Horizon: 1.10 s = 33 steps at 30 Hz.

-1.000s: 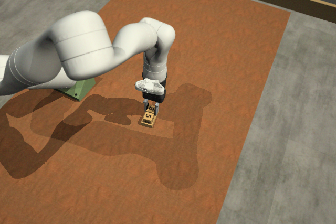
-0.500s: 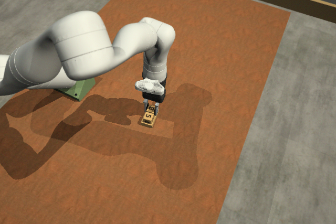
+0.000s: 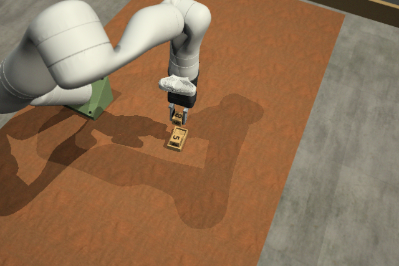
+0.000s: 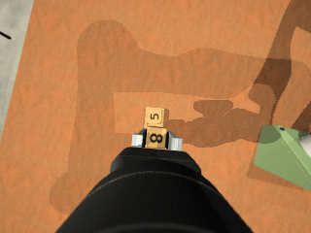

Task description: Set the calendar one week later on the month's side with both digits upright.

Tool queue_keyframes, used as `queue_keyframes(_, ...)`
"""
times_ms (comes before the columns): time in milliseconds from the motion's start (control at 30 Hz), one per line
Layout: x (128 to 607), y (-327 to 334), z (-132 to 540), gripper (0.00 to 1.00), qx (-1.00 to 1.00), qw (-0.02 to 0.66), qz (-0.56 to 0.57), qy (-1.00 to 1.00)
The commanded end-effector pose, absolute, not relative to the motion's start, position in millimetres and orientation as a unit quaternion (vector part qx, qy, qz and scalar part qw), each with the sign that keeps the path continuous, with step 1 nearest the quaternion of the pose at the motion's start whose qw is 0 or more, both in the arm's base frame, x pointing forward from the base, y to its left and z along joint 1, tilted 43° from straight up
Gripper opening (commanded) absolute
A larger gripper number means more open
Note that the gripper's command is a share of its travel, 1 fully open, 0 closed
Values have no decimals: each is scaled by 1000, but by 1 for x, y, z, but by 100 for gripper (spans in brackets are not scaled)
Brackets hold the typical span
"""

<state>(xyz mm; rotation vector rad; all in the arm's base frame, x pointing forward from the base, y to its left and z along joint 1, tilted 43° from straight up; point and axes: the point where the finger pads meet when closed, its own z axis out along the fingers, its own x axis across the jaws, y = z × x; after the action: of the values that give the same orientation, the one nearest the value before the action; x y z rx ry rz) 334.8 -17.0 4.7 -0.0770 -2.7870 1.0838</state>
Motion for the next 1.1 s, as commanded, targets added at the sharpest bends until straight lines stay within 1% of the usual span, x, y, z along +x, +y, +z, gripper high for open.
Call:
queue_keyframes(0,342,-3,17,57,-26,65,357,-931)
queue_keyframes(167,344,6,28,57,-26,65,357,-931)
queue_keyframes(1067,343,5,28,57,-43,60,359,-930)
